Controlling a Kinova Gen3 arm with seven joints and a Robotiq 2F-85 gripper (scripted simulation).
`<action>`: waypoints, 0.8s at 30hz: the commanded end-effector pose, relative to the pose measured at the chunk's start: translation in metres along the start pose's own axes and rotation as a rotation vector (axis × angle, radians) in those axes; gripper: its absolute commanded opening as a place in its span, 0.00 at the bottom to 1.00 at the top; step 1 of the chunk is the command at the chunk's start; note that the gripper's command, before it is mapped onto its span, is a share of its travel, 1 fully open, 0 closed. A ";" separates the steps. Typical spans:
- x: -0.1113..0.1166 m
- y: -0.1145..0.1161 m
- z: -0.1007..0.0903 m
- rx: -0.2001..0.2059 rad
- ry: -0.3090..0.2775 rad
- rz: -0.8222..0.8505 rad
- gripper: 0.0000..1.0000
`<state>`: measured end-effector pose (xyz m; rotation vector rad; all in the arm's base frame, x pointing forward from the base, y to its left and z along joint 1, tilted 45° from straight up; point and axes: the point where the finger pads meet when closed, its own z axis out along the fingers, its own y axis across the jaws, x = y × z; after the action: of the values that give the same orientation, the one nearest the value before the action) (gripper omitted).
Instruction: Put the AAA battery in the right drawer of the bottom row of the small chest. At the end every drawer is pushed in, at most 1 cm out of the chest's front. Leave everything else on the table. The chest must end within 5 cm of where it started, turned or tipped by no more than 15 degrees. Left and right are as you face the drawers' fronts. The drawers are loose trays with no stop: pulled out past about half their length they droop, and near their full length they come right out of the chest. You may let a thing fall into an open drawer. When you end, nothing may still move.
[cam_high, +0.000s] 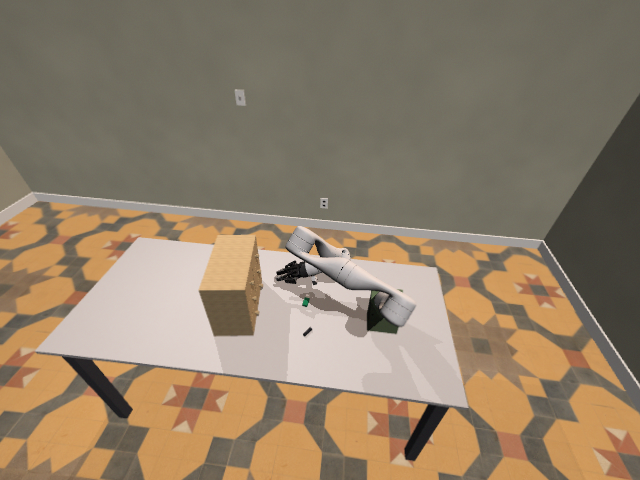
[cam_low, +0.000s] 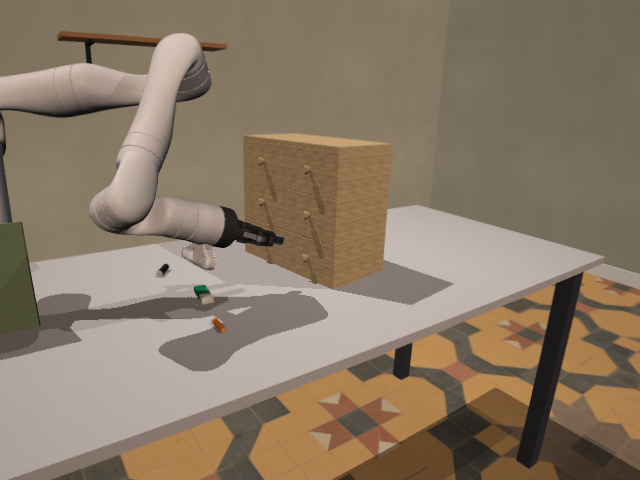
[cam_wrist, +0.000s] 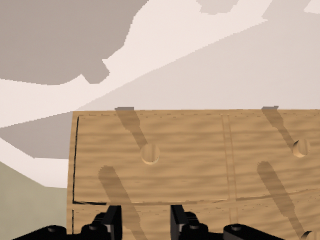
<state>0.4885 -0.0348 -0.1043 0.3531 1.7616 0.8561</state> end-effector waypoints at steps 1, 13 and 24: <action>0.005 0.003 0.004 -0.009 0.005 -0.001 0.33; 0.038 0.003 0.056 -0.009 0.005 -0.001 0.33; 0.044 0.003 0.065 -0.009 0.005 -0.001 0.33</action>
<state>0.5310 0.0186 -0.1426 0.3459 1.7625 0.8645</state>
